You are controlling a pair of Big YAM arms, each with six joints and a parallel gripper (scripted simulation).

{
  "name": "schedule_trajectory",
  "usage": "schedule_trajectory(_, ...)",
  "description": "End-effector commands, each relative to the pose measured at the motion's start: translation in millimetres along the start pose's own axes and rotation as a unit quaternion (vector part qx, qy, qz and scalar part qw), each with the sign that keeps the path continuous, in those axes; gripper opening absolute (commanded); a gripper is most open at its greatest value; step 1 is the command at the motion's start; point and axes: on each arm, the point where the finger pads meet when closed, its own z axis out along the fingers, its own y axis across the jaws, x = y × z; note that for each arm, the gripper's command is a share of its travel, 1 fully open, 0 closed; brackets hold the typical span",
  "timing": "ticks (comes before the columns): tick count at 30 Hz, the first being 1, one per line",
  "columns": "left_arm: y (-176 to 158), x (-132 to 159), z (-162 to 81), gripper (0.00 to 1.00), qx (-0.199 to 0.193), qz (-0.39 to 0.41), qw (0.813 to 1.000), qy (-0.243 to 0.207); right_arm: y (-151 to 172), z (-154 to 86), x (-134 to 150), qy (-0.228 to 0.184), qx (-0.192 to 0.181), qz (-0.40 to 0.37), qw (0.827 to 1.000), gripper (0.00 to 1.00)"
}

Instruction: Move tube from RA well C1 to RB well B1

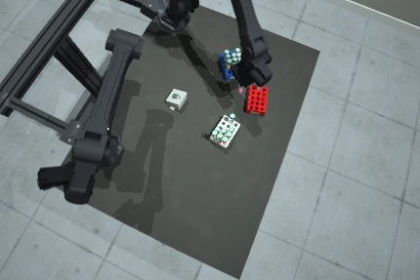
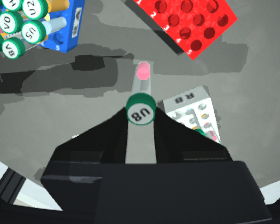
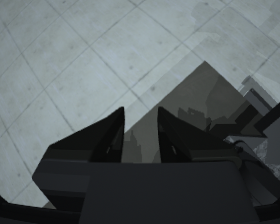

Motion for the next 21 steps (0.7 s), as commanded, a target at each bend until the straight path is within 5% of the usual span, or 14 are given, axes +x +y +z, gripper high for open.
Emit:
schedule_trajectory(1,-8.9,-6.3,-9.6,0.0,0.016,0.053,0.998,-0.005,8.7,-11.1,-8.2,-0.008,-0.014,0.004,1.0,0.3)
schedule_trajectory(11,-8.9,-6.0,-9.3,0.0,0.015,0.186,0.982,-0.006,8.7,-11.1,-8.2,-0.008,-0.014,0.004,1.0,0.3)
schedule_trajectory(21,-9.0,-5.8,-9.2,0.0,0.014,0.346,0.938,-0.008,8.7,-11.1,-8.2,-0.008,-0.014,0.004,1.0,0.3)
